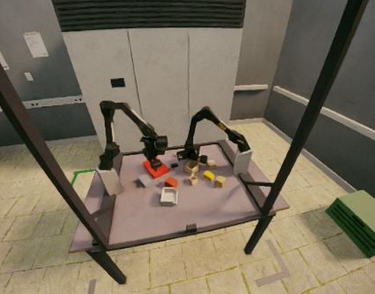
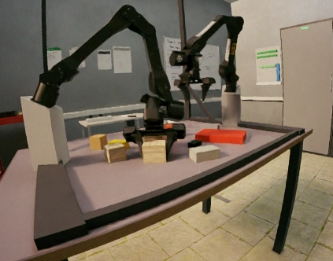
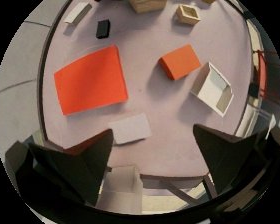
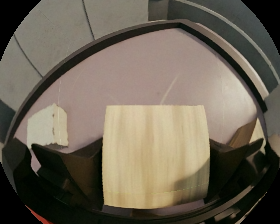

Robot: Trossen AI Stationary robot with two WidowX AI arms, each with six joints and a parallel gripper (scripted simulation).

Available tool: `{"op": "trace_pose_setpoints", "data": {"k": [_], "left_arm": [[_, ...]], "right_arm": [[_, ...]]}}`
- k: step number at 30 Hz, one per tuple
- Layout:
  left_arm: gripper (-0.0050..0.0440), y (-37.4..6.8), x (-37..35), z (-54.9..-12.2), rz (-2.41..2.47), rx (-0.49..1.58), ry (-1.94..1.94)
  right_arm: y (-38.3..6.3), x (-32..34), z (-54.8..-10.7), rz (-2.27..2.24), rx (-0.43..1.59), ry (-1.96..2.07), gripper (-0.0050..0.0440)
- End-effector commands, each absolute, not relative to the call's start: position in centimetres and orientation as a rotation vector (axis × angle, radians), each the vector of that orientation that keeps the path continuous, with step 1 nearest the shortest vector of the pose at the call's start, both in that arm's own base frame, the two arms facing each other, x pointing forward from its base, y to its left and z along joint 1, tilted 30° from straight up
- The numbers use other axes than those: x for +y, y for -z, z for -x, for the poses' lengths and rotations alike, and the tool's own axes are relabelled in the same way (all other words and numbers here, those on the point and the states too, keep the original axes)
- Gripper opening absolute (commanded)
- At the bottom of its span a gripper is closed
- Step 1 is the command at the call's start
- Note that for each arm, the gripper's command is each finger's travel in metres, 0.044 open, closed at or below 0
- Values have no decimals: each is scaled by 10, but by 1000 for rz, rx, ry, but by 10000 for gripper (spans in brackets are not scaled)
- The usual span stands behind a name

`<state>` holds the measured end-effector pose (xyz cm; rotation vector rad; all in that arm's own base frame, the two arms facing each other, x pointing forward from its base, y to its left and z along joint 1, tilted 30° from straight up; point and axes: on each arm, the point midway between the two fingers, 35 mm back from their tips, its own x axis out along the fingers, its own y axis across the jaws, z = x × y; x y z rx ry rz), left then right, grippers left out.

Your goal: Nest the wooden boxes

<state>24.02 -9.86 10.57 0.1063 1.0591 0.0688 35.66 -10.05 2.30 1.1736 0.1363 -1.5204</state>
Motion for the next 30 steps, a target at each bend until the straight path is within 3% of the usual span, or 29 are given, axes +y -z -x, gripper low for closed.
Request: {"op": "trace_pose_setpoints", "data": {"k": [1,3,14,30], "left_arm": [[400,-110,-100,-241,-102,1048,-61],[400,-110,-100,-241,-102,1048,-61],[400,-110,-100,-241,-102,1048,-61],[400,-110,-100,-241,-102,1048,-61]], "right_arm": [[-25,-102,-359,-1182,130,1515,263],[-25,-102,-359,-1182,130,1515,263],[-25,-102,-359,-1182,130,1515,0],[-40,-109,-348,-1378,293,1350,-20]]}}
